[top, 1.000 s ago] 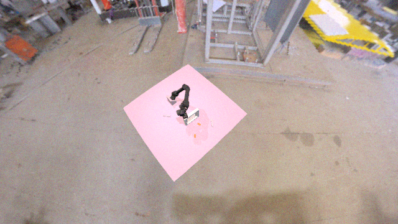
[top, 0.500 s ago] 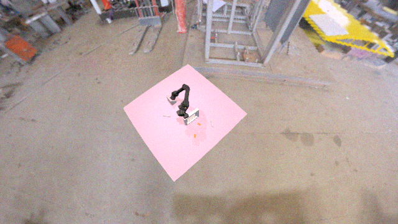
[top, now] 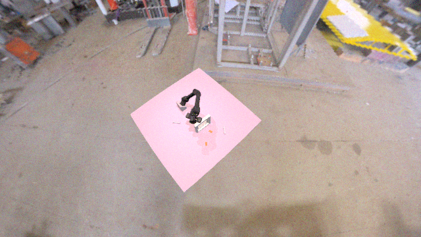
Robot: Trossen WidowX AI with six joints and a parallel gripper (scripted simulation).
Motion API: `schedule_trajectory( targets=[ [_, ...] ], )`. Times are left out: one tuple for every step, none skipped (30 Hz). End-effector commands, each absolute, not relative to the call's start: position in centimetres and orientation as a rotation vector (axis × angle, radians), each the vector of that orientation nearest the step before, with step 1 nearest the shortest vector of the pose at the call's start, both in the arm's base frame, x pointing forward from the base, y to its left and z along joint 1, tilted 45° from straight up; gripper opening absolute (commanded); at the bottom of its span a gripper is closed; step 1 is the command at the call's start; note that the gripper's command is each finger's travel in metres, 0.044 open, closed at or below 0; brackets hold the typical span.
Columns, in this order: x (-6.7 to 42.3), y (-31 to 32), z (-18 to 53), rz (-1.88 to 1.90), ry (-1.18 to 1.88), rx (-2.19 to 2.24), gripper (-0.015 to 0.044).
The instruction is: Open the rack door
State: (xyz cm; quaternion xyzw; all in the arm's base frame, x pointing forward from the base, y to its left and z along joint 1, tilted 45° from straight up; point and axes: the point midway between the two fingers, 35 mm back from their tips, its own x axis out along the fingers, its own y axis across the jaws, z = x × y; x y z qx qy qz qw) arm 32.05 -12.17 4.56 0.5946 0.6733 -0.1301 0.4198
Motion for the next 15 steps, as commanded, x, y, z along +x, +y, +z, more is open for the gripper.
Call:
schedule_trajectory(
  targets=[
    [32.21, -12.0, 4.61, -0.097, 1.657, 1.303, 0.03],
    [32.21, -12.0, 4.61, -0.055, 1.649, 1.266, 0.03],
    [32.21, -12.0, 4.61, -0.014, 1.641, 1.228, 0.03],
    [32.21, -12.0, 4.61, 0.026, 1.632, 1.191, 0.03],
    [32.21, -12.0, 4.61, 0.066, 1.622, 1.153, 0.03],
    [32.21, -12.0, 4.61, 0.106, 1.612, 1.115, 0.03],
    [32.21, -12.0, 4.61, 0.145, 1.601, 1.077, 0.03],
    [32.21, -12.0, 4.61, 0.184, 1.59, 1.039, 0.03],
    [32.21, -12.0, 4.61, 0.222, 1.578, 1.0, 0.03],
    [32.21, -12.0, 4.61, 0.26, 1.565, 0.962, 0.03],
    [32.21, -12.0, 4.61, 0.298, 1.552, 0.923, 0.03],
    [32.21, -12.0, 4.61, 0.335, 1.538, 0.885, 0.03],
    [32.21, -12.0, 4.61, 0.371, 1.523, 0.846, 0.03],
    [32.21, -12.0, 4.61, 0.407, 1.508, 0.807, 0.03],
    [32.21, -12.0, 4.61, 0.443, 1.492, 0.768, 0.03]
  ],
)
